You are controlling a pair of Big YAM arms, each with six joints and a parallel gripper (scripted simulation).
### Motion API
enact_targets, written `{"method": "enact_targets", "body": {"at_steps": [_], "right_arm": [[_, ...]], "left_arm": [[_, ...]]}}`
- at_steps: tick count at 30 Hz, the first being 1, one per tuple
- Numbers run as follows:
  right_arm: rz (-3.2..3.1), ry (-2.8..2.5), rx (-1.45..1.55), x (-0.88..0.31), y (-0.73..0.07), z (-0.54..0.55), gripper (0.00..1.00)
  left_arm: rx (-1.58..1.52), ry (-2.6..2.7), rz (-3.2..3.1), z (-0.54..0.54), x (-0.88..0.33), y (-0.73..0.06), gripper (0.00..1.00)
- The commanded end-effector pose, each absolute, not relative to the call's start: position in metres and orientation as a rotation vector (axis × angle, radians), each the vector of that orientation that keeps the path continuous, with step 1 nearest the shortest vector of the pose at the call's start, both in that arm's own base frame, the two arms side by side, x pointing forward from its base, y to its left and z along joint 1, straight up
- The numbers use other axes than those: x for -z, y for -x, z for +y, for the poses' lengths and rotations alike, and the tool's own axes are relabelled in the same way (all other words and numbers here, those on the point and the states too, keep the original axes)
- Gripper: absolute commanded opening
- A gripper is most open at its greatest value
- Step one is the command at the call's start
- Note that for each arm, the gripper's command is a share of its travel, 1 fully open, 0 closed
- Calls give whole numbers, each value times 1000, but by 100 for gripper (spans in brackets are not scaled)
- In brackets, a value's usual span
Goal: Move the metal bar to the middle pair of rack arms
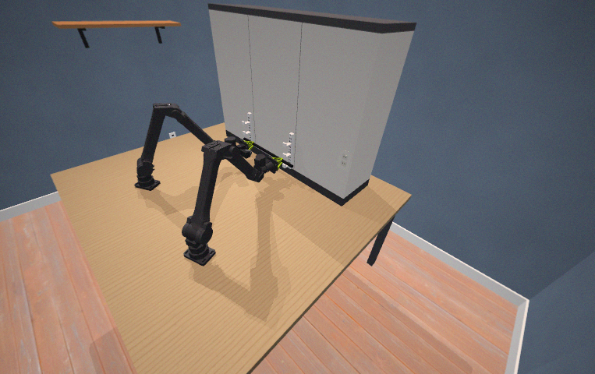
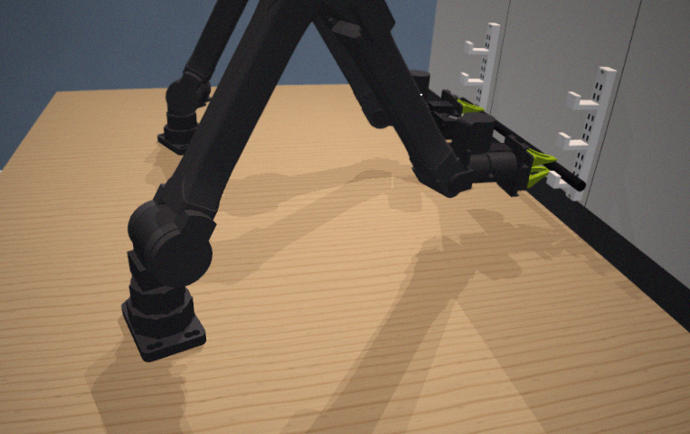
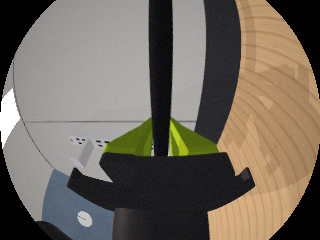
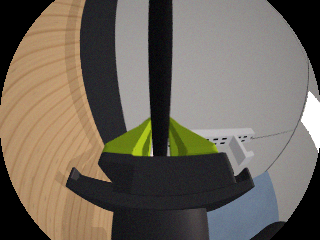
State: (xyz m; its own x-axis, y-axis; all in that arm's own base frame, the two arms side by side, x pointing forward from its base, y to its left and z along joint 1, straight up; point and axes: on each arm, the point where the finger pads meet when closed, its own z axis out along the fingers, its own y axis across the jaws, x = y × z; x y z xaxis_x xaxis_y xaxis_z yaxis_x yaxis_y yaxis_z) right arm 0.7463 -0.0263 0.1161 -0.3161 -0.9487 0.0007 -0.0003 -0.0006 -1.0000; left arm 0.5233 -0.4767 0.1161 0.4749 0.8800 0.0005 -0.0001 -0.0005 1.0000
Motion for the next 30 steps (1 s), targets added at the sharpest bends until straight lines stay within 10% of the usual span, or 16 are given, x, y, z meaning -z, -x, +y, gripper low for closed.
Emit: {"method": "enact_targets", "body": {"at_steps": [1,8,30], "right_arm": [[1410,984,1456,-142,-763,-31,16],[1410,984,1456,-142,-763,-31,0],[1410,984,1456,-142,-763,-31,0]], "left_arm": [[-847,-1379,835,-481,-126,-538,16],[-847,-1379,835,-481,-126,-538,0],[-847,-1379,835,-481,-126,-539,0]]}}
